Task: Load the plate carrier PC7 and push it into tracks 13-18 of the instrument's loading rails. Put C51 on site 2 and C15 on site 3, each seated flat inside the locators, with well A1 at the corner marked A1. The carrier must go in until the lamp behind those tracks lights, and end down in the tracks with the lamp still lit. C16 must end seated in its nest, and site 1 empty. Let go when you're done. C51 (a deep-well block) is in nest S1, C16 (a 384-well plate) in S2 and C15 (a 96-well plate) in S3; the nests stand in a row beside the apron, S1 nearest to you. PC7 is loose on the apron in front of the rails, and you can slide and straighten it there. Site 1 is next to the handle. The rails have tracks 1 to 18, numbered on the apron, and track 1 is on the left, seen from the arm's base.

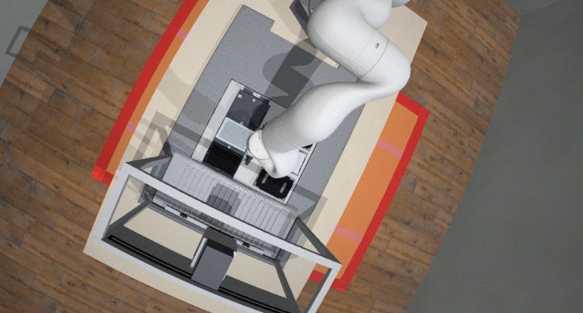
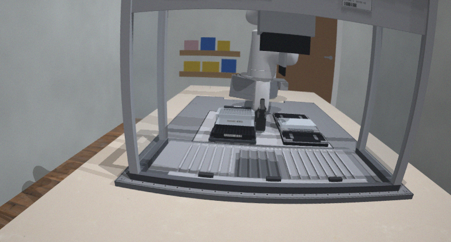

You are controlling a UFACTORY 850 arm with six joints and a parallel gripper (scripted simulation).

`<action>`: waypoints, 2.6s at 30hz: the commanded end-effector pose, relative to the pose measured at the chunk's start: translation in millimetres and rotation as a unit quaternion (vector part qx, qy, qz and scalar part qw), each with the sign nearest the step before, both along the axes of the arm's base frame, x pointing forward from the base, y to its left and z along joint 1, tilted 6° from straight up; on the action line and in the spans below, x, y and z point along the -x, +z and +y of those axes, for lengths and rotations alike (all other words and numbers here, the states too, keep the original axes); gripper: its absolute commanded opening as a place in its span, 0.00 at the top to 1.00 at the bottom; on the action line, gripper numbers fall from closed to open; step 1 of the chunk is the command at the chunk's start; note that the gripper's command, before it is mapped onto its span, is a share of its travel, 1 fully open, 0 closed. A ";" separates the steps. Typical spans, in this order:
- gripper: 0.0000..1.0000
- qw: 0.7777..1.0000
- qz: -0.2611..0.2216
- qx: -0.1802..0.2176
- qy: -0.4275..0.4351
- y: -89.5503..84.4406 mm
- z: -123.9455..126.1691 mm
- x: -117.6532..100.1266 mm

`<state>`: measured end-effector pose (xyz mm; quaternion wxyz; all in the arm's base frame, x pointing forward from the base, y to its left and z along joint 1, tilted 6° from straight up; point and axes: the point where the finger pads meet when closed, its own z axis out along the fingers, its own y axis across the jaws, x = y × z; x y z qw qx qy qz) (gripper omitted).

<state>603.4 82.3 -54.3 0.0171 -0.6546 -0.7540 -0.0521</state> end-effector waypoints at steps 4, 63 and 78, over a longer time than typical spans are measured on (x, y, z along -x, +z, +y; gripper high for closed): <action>0.00 1.000 -0.001 0.000 0.000 0.6 -2.2 -1.4; 0.00 1.000 -0.001 0.000 0.000 -1.9 -28.4 -5.1; 0.00 1.000 -0.001 0.000 0.000 -2.5 -34.8 -6.1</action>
